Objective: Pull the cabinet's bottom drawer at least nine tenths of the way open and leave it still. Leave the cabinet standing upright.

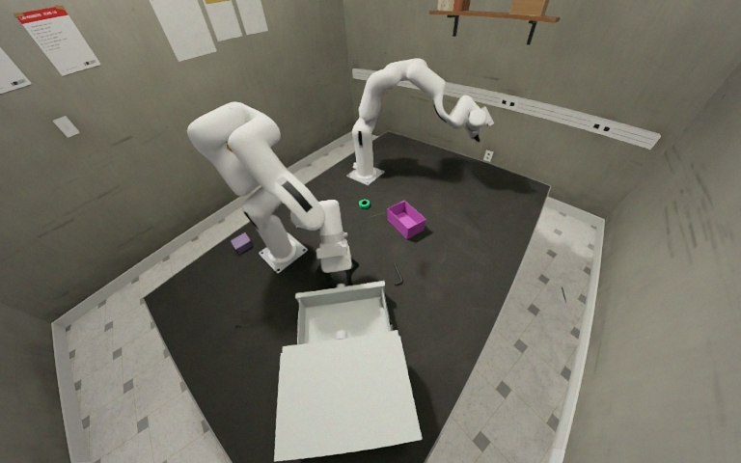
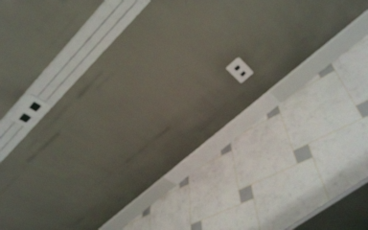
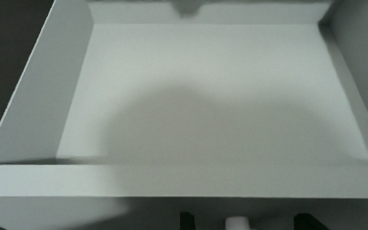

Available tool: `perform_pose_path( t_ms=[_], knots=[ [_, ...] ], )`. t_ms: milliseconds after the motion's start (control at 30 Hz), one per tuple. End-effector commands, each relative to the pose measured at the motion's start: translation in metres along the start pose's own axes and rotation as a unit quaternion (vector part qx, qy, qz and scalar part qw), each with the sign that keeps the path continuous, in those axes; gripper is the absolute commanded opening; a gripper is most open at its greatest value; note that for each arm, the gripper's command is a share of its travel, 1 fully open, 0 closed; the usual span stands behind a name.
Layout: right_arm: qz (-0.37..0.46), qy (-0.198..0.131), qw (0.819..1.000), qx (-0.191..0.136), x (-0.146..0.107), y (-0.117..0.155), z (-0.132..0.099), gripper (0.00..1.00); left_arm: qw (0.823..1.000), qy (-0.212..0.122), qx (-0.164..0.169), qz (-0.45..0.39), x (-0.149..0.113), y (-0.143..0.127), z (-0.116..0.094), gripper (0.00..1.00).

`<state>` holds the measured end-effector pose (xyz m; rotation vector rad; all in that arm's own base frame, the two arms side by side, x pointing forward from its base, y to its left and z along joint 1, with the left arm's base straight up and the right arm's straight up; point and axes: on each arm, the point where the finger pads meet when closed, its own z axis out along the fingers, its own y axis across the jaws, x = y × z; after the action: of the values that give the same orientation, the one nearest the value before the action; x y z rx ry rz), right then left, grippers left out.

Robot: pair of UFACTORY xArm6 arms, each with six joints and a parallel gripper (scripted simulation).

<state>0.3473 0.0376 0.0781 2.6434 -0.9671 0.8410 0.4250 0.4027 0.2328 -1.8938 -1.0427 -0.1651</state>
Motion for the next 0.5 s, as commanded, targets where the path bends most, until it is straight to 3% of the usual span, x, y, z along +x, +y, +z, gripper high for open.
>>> perform_pose_path(
  t_ms=[0,467],
  knots=[
    [0.0,-0.001,1.0,-0.001,0.012,-0.001,-0.017,0.6,1.0,0.001,-0.001,-0.002,0.002,-0.001,-0.001,1.0],
    [0.0,-0.001,1.0,-0.001,0.03,-0.001,-0.042,0.6,1.0,0.001,-0.001,-0.002,0.002,-0.001,-0.001,1.0]
  ],
)
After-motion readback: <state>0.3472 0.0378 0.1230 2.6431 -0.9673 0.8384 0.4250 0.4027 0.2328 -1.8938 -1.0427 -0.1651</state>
